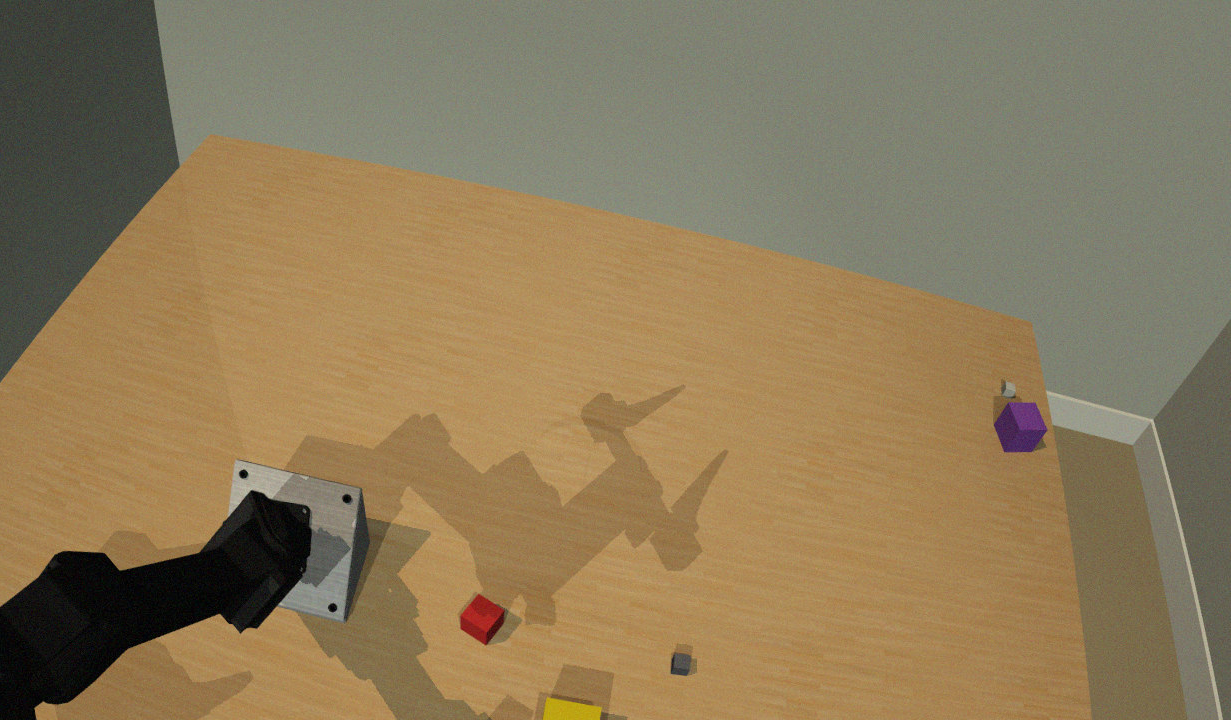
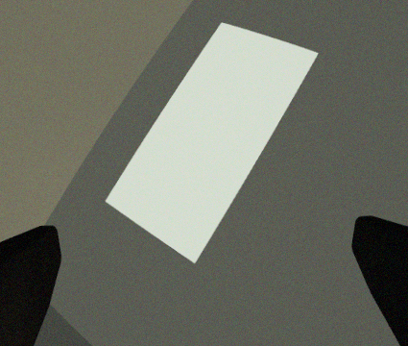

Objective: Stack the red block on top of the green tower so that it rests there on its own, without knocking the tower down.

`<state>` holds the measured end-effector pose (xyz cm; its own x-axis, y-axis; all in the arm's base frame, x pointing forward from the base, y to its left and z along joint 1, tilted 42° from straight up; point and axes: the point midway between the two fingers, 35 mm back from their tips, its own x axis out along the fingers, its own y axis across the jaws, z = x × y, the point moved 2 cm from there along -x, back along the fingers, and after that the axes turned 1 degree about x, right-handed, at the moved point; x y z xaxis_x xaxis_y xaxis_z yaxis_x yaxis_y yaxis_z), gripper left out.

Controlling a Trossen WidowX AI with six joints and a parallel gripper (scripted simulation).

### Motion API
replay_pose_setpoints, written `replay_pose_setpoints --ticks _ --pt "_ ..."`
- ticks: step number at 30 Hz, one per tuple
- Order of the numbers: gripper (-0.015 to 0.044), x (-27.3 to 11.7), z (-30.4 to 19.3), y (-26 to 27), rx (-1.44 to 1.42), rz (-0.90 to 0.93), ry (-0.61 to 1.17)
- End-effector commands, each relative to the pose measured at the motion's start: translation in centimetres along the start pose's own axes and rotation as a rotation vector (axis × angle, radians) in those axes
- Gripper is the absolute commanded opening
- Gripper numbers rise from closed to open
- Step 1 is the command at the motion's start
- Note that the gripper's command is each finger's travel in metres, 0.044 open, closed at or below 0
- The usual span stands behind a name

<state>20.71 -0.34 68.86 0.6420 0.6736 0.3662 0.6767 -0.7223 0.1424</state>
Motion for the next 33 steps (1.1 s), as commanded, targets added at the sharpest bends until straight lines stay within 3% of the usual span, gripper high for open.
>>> replay_pose_setpoints --ticks 1,5,9,18,26,33 --pt "0.0426 0.0 0.0 0.1 0.008 0.001 0.002" --pt "0.044 0.4 0.8 1.6 0.197 0.024 0.052" --pt "0.044 1.4 3.1 4.9 0.576 0.077 0.123" --pt "0.044 3.8 12.8 11.3 1.452 0.27 0.225" --pt "0.044 5.2 24.1 13.3 2.107 0.565 0.328" --pt "0.044 4.9 34.4 12.0 2.528 0.945 0.471"
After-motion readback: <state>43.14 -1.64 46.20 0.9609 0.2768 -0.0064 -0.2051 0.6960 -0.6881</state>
